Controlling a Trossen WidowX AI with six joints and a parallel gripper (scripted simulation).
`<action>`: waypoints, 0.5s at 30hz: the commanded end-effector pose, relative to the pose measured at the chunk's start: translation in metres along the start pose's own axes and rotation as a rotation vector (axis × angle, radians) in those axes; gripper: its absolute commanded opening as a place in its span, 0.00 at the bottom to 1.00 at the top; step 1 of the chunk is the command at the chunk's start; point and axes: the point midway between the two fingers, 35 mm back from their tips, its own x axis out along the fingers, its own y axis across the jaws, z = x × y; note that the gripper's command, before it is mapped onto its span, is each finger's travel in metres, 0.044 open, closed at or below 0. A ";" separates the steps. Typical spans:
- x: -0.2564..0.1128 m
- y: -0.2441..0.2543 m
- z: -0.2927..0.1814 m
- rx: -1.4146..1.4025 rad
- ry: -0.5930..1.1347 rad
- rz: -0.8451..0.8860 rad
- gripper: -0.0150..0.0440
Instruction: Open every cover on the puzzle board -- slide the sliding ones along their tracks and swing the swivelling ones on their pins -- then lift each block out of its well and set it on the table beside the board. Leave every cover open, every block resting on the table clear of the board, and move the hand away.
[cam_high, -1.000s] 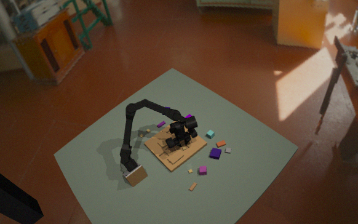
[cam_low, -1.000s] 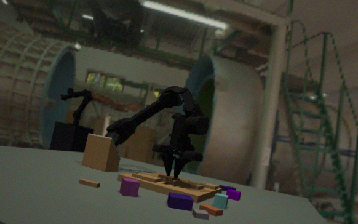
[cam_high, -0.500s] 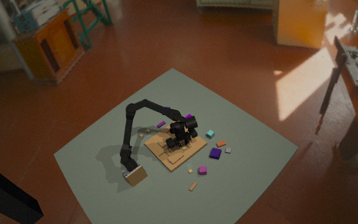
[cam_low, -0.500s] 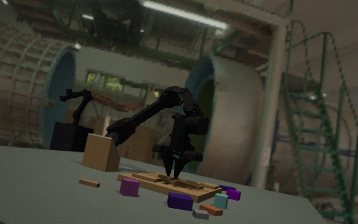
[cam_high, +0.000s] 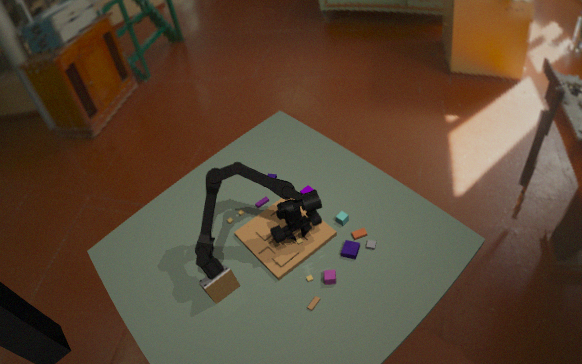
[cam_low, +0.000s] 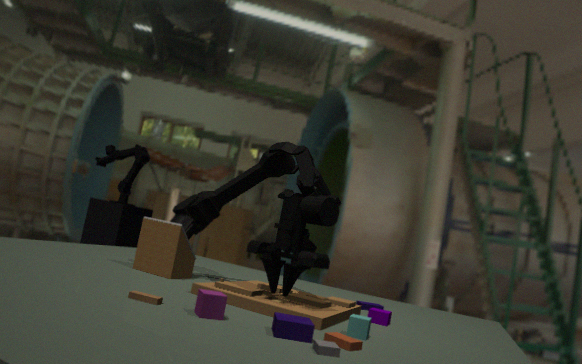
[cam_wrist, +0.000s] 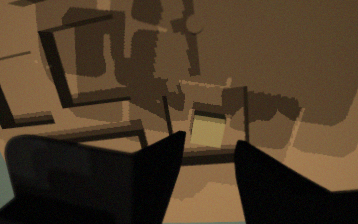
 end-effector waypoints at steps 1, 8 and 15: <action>0.005 0.001 0.001 0.005 -0.007 0.002 0.50; 0.009 0.001 0.002 0.005 -0.007 0.002 0.50; 0.012 0.001 0.002 0.005 -0.007 0.002 0.50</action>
